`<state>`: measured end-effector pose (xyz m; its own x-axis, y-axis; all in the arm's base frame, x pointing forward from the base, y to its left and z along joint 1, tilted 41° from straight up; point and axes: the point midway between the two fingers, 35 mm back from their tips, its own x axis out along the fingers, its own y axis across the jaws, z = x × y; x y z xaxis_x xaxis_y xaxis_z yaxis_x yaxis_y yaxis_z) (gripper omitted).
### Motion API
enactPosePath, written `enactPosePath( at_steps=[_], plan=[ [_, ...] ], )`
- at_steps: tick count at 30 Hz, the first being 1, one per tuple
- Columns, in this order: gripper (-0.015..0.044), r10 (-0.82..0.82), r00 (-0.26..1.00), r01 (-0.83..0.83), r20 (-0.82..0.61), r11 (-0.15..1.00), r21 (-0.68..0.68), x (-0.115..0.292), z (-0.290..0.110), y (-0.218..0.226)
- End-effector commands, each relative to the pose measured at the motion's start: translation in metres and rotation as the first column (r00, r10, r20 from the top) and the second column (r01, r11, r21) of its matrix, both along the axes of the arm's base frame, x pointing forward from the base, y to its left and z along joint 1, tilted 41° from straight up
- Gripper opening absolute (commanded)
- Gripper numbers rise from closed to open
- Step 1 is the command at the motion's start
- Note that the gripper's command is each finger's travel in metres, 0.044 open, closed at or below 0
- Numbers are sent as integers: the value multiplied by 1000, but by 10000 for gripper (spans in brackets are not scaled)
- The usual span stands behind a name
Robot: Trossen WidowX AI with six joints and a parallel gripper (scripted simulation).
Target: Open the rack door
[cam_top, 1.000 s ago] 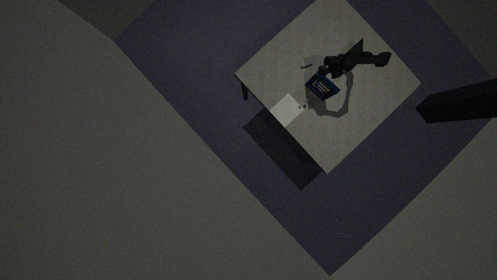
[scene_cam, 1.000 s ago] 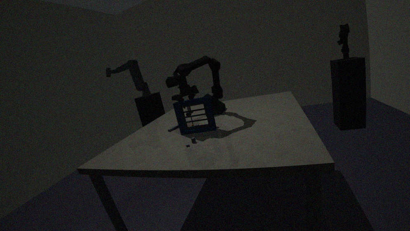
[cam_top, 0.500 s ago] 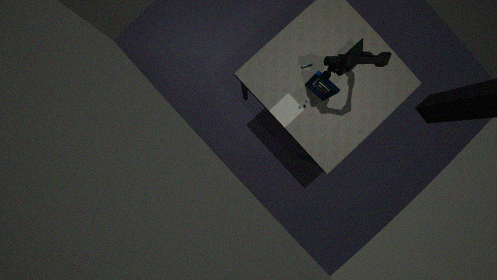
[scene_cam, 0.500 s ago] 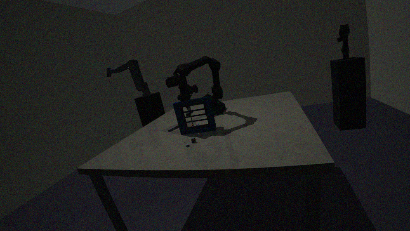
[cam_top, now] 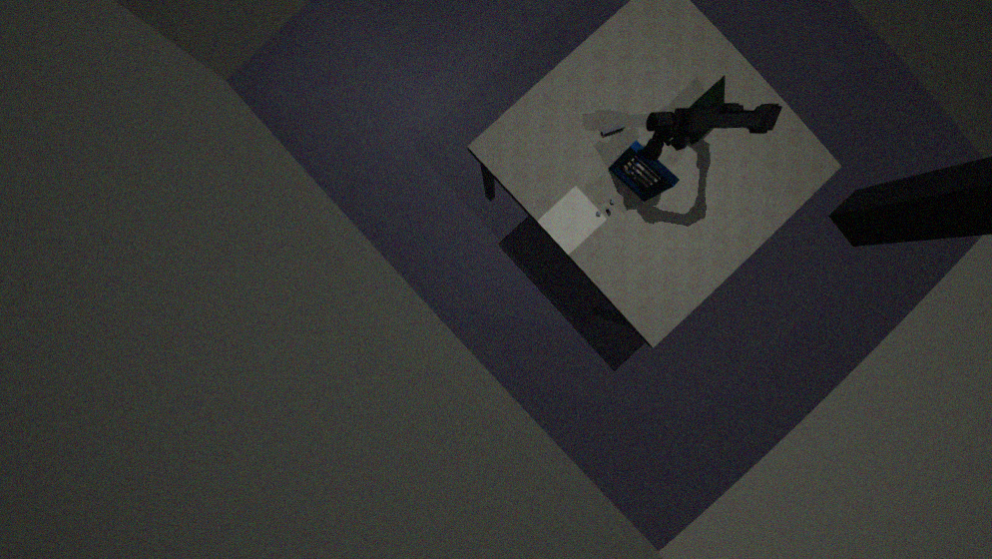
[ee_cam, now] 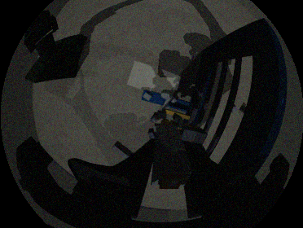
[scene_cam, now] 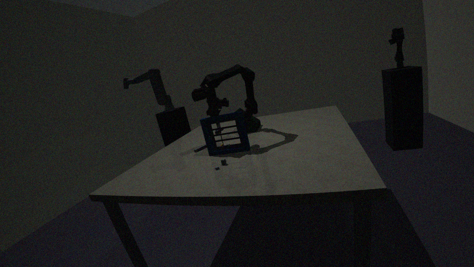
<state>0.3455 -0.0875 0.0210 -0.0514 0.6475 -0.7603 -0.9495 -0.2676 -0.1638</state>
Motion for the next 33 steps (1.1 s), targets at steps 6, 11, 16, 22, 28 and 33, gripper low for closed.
enactPosePath(
  at_steps=[6,11,16,22,28,33],
  plan=[
    [45,1,1000,-1,2,1000,2,0,0,0],
    [23,1,1000,-1,2,1000,2,0,0,0],
    [23,-40,999,40,-33,999,-1,-2,1,1],
    [23,-141,983,140,-119,990,-16,-8,2,2],
    [23,-238,950,235,-200,971,-38,-14,4,3],
    [23,-316,911,311,-265,948,-63,-22,5,5]
  ],
)
